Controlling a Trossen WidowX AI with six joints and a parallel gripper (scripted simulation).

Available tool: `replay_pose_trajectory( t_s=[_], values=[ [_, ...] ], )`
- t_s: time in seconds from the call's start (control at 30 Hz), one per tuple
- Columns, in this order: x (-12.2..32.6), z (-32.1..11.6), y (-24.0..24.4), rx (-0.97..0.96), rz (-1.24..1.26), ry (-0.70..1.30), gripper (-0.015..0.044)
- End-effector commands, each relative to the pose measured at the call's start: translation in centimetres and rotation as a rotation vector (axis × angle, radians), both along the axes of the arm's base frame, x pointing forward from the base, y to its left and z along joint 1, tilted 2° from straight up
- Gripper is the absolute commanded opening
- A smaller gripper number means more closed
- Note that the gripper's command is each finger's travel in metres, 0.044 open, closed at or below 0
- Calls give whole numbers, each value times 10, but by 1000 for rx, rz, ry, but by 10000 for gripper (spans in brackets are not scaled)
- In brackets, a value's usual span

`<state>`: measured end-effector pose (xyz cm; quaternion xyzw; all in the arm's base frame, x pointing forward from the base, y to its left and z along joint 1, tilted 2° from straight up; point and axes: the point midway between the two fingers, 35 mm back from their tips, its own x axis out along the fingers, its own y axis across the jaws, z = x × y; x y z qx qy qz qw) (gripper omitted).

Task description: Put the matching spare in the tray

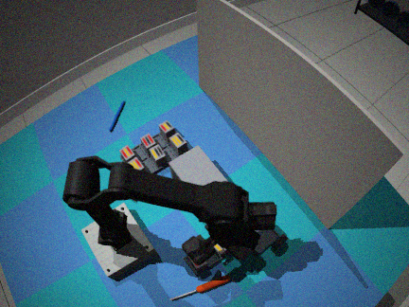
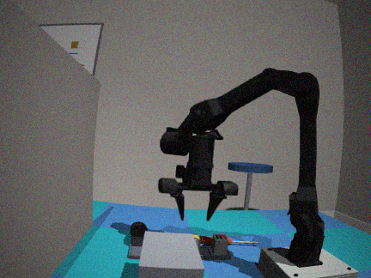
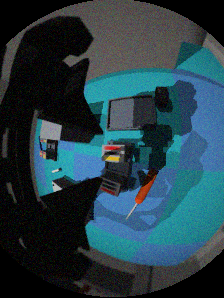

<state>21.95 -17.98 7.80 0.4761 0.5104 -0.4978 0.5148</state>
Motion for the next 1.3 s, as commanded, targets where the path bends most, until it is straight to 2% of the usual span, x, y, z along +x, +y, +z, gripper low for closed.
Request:
replay_pose_trajectory(
  t_s=[0.0,1.27],
  values=[
    [0,-5,0,1,-5,2,300],
    [2,-67,-3,1,-5,2,300]
  ],
)
